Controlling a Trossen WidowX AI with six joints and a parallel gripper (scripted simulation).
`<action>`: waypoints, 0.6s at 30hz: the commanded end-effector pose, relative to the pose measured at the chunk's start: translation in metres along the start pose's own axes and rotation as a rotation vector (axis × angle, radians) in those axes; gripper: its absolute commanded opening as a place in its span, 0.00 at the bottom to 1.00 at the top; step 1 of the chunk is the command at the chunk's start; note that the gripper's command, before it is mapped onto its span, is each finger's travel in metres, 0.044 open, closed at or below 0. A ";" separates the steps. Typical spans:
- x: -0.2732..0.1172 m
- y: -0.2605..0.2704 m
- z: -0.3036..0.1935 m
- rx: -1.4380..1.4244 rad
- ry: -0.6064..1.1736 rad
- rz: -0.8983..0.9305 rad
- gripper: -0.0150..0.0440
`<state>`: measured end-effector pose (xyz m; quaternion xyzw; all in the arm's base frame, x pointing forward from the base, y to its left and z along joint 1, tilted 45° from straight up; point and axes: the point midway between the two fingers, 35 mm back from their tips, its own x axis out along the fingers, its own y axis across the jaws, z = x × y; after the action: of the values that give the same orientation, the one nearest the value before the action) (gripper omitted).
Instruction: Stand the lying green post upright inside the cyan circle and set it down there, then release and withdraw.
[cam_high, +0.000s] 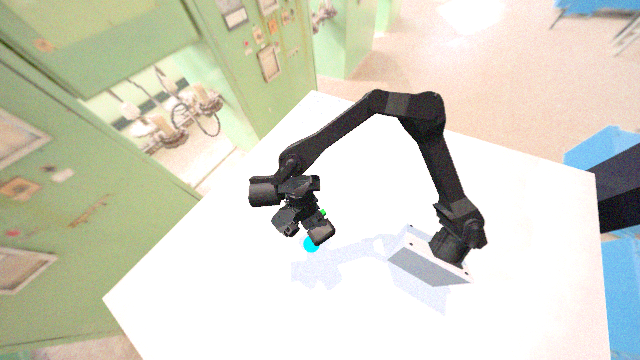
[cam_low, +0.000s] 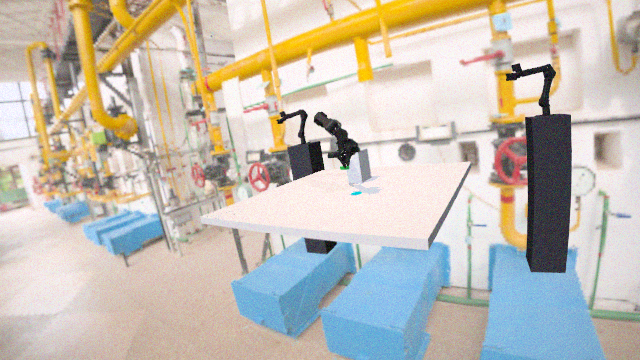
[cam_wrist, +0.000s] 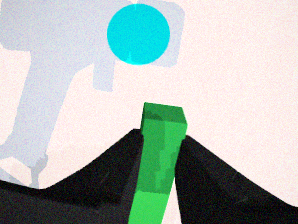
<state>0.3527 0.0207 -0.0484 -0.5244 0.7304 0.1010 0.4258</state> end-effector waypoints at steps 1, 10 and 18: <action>-0.001 0.005 0.011 -0.004 0.000 -0.002 0.29; 0.002 0.019 0.031 -0.023 0.015 -0.010 0.29; 0.008 0.021 0.031 -0.019 -0.017 0.027 0.29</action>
<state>0.3517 0.0435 -0.0768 -0.5245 0.7311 0.1097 0.4224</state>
